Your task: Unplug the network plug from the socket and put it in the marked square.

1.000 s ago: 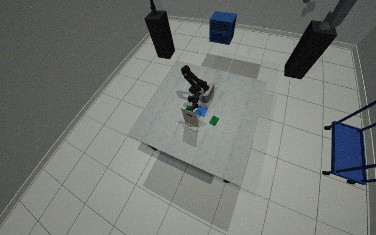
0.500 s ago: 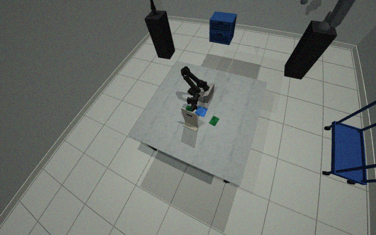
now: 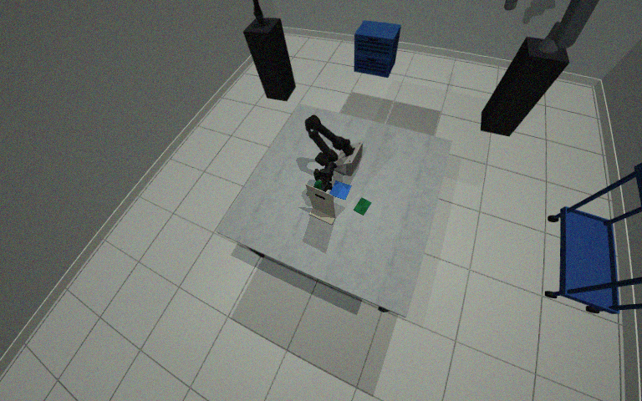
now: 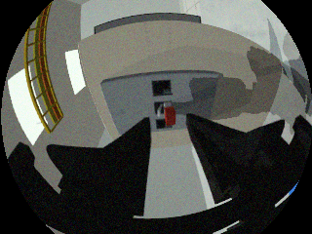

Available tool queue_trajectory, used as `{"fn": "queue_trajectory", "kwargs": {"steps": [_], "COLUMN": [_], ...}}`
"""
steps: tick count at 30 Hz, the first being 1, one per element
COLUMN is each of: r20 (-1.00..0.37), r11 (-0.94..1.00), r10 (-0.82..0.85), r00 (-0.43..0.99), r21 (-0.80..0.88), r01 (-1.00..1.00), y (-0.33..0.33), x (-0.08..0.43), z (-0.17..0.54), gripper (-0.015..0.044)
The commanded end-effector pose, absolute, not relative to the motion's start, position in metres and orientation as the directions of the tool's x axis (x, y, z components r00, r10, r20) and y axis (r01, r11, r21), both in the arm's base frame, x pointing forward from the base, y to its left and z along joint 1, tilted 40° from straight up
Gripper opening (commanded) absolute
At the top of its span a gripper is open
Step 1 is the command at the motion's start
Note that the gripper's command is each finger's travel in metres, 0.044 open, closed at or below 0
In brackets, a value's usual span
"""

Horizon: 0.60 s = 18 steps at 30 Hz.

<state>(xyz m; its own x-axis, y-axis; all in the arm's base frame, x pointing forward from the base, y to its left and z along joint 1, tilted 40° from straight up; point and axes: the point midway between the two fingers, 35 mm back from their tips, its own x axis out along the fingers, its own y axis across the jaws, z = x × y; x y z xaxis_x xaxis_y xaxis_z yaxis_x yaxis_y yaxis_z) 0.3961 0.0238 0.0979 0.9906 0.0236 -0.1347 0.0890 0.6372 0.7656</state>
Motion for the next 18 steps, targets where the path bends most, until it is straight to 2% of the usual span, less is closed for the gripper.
{"fn": "queue_trajectory", "kwargs": {"steps": [1,7,9,18], "r20": [-0.136,-0.135,-0.135,-0.135], "r11": [0.641,0.641,0.641,0.641], "r10": [0.027,0.027,0.027,0.027], "r00": [0.990,0.990,0.990,0.990], "r21": [0.763,0.763,0.763,0.763], "r01": [0.087,0.087,0.087,0.087], "y": [0.0228,0.0212,0.0212,0.0212], "x": [0.4037,0.4104,0.4104,0.4104], "z": [0.0977,0.0979,0.0979,0.0979], "gripper": [0.0156,0.0156,0.0104,0.0044]}}
